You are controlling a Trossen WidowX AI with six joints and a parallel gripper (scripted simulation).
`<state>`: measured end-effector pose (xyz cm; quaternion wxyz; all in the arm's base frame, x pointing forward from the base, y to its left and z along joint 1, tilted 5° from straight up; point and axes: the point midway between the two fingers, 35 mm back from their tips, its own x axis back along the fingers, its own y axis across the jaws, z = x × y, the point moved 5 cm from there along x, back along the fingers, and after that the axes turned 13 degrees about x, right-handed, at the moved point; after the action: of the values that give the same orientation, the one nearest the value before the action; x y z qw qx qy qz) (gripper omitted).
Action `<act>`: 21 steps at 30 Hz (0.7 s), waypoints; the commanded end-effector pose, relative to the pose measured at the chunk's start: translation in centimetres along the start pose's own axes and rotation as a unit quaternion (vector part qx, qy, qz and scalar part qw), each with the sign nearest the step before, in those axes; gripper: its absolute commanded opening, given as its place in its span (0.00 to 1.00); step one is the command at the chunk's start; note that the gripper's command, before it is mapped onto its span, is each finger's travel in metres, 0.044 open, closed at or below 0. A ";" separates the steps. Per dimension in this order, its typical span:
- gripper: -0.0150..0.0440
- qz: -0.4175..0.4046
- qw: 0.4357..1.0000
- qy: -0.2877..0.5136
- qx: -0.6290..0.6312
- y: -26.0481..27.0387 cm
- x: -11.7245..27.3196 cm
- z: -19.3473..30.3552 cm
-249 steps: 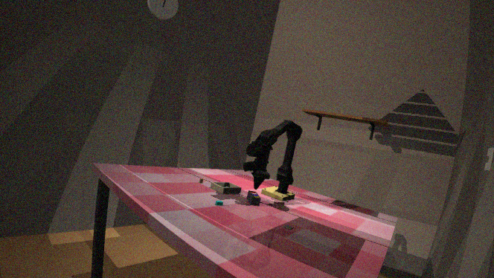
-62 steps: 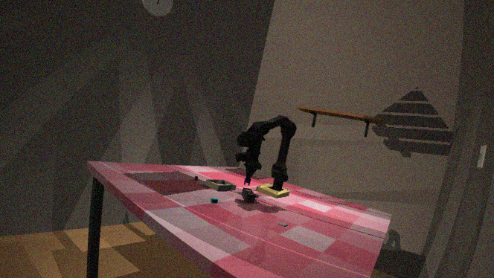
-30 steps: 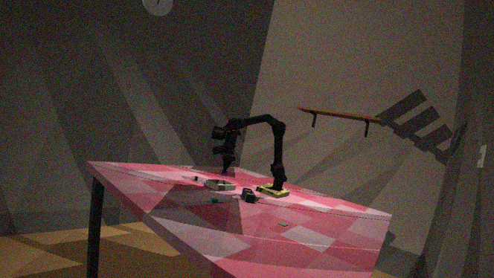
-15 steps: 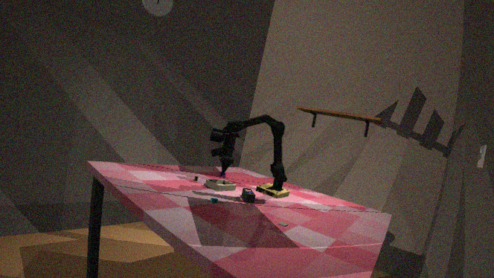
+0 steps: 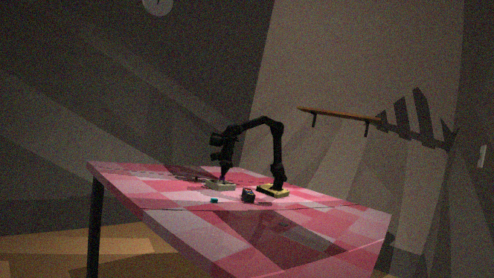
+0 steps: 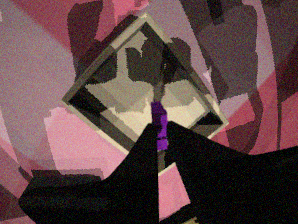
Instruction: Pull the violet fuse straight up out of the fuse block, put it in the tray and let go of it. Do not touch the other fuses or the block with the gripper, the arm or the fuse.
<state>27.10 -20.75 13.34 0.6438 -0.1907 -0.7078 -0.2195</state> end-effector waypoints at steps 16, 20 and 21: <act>0.81 -0.001 1.000 0.001 -0.001 0.0 1.8 0.0; 0.81 -0.002 1.000 0.003 -0.001 0.0 3.6 0.1; 0.81 -0.002 1.000 0.003 -0.001 0.0 3.6 0.1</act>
<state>26.69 -20.70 15.62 0.6485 -0.1906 -0.7023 -0.2234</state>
